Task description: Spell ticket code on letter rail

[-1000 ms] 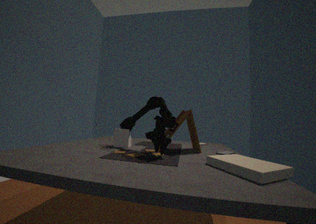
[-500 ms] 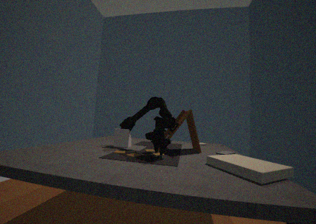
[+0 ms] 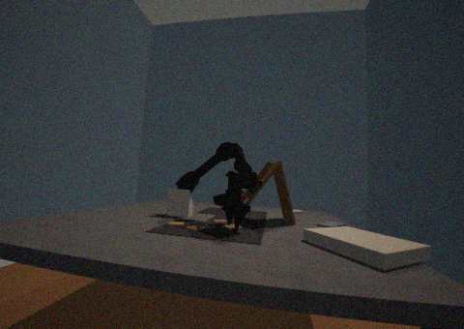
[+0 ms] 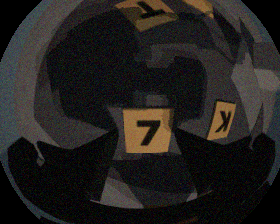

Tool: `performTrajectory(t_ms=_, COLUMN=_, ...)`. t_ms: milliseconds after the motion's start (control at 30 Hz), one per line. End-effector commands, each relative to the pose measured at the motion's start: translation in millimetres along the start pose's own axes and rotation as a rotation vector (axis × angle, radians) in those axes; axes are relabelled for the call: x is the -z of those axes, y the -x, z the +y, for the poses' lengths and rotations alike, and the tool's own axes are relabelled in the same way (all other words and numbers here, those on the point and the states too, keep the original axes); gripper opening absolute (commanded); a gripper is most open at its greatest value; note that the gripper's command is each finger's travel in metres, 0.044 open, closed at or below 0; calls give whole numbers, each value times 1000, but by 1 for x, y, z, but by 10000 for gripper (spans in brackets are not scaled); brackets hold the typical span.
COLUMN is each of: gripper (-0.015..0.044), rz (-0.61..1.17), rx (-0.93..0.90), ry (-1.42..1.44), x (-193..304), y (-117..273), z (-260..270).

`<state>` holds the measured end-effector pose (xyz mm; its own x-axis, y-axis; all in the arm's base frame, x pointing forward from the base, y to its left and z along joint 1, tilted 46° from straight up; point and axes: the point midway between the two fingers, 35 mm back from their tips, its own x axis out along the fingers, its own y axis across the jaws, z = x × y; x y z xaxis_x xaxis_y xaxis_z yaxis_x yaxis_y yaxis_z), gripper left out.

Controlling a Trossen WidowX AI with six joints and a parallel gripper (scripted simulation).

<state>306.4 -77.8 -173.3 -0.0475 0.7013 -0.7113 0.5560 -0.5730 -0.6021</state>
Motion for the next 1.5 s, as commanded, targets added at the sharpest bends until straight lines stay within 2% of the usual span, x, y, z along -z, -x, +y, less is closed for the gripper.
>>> performTrajectory(t_ms=0, gripper=340, rz=4, rx=3, ry=-4, x=0, y=-1, z=-1)
performTrajectory(t_ms=633, gripper=340, rz=4, rx=3, ry=-4, x=0, y=-1, z=-1)
performTrajectory(t_ms=1133, gripper=240, rz=4, rx=3, ry=-4, x=0, y=-1, z=0)
performTrajectory(t_ms=1433, gripper=4, rz=4, rx=2, ry=-4, x=-2, y=7, z=-1)
performTrajectory(t_ms=1467, gripper=0, rz=4, rx=2, ry=-4, x=-2, y=7, z=-1)
